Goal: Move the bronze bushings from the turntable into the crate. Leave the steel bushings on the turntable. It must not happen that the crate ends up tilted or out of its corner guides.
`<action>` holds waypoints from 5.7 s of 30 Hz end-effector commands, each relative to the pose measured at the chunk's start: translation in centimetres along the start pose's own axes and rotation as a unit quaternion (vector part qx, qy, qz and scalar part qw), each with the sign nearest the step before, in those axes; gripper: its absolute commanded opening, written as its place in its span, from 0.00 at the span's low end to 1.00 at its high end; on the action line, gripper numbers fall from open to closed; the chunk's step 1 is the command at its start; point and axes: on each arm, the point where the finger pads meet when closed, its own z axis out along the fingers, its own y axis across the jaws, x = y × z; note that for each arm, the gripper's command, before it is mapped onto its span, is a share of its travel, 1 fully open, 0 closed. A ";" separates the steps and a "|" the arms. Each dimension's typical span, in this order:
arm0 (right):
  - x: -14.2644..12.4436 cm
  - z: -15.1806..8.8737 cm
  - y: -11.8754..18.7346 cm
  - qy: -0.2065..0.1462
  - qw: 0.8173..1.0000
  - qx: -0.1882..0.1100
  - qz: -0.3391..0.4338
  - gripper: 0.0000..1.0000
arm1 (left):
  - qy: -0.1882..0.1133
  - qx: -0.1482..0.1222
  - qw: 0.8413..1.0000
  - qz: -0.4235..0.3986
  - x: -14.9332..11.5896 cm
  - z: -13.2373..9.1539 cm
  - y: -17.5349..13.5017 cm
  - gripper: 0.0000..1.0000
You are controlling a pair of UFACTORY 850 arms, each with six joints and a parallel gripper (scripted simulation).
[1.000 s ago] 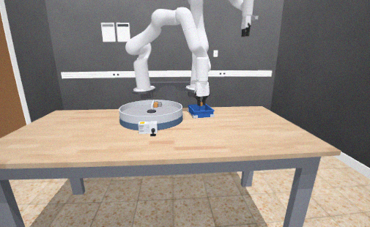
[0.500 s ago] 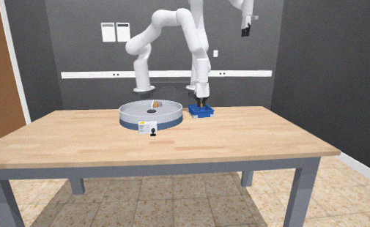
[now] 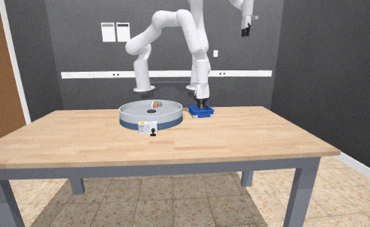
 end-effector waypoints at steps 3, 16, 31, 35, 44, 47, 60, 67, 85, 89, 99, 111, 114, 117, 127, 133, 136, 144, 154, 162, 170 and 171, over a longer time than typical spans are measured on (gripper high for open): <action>-0.1 0.5 0.0 -0.001 1.000 0.000 0.000 0.00 | 0.001 0.000 1.000 0.000 0.0 -0.1 0.0 1.00; -0.1 2.7 0.0 -0.001 1.000 0.000 0.000 0.00 | 0.001 0.000 1.000 0.000 0.0 -0.1 0.0 1.00; -0.1 3.3 0.0 -0.001 1.000 0.000 0.000 0.00 | 0.001 0.000 1.000 0.000 0.0 -0.1 0.0 1.00; -0.1 3.3 0.0 -0.001 1.000 0.000 0.000 0.00 | 0.001 0.000 1.000 0.000 0.0 -0.1 0.0 1.00; -0.1 3.3 0.0 -0.001 1.000 0.000 0.000 0.00 | 0.001 0.000 1.000 0.000 0.0 -0.1 0.0 1.00; -0.1 3.4 0.0 -0.001 1.000 0.000 0.000 0.00 | 0.001 0.000 1.000 0.000 0.0 -0.1 0.0 1.00; -0.1 3.7 0.0 -0.001 1.000 0.000 0.000 0.00 | 0.001 0.000 1.000 0.000 0.0 -0.1 0.0 1.00; -0.1 3.9 0.0 -0.001 1.000 0.000 0.000 0.00 | 0.001 0.000 1.000 0.000 0.0 -0.1 0.0 1.00; -0.1 3.9 0.0 -0.001 1.000 0.000 0.000 0.00 | 0.001 0.000 1.000 0.000 0.0 -0.1 0.0 1.00; -0.1 3.9 0.0 -0.001 1.000 0.000 0.000 0.42 | 0.001 0.000 1.000 0.000 0.0 -0.1 0.0 1.00; -0.1 3.9 0.0 -0.001 1.000 0.000 0.000 0.42 | 0.001 0.000 1.000 0.000 0.0 -0.1 0.0 1.00; -0.1 3.9 0.0 -0.001 1.000 0.000 0.000 0.42 | 0.001 0.000 1.000 0.000 0.0 -0.1 0.0 1.00; -0.1 3.9 0.0 -0.001 1.000 0.000 0.000 0.42 | 0.001 0.000 1.000 0.000 0.0 -0.1 0.0 1.00; -0.1 3.9 0.0 -0.001 1.000 0.000 0.000 0.42 | 0.001 0.000 1.000 0.000 0.0 -0.1 0.0 1.00; -0.1 3.7 0.0 -0.001 1.000 0.000 0.000 0.42 | 0.001 0.000 1.000 0.000 0.0 -0.1 0.0 1.00; -0.1 2.3 0.0 -0.001 1.000 0.000 0.000 0.42 | 0.001 0.000 1.000 0.000 0.0 -0.1 0.0 1.00; -0.1 1.6 0.0 -0.001 1.000 0.000 0.000 0.42 | 0.001 0.000 1.000 0.000 0.0 -0.1 0.0 1.00; -0.1 -1.6 0.0 -0.001 1.000 0.000 0.000 0.42 | 0.001 0.000 1.000 0.000 0.0 -0.1 0.0 1.00; -0.1 -5.1 0.1 -0.001 1.000 0.000 0.000 0.42 | 0.001 0.000 1.000 0.000 0.0 -0.1 0.0 1.00; -0.1 -6.5 0.1 -0.001 1.000 0.000 0.000 0.42 | 0.001 0.000 1.000 0.000 0.0 -0.1 0.0 1.00; -0.1 -6.5 0.1 -0.001 1.000 0.000 0.000 0.42 | 0.001 0.000 1.000 0.000 0.0 -0.1 0.0 1.00; -0.1 -6.5 0.1 -0.001 1.000 0.000 0.000 0.42 | 0.001 0.000 1.000 0.000 0.0 -0.1 0.0 1.00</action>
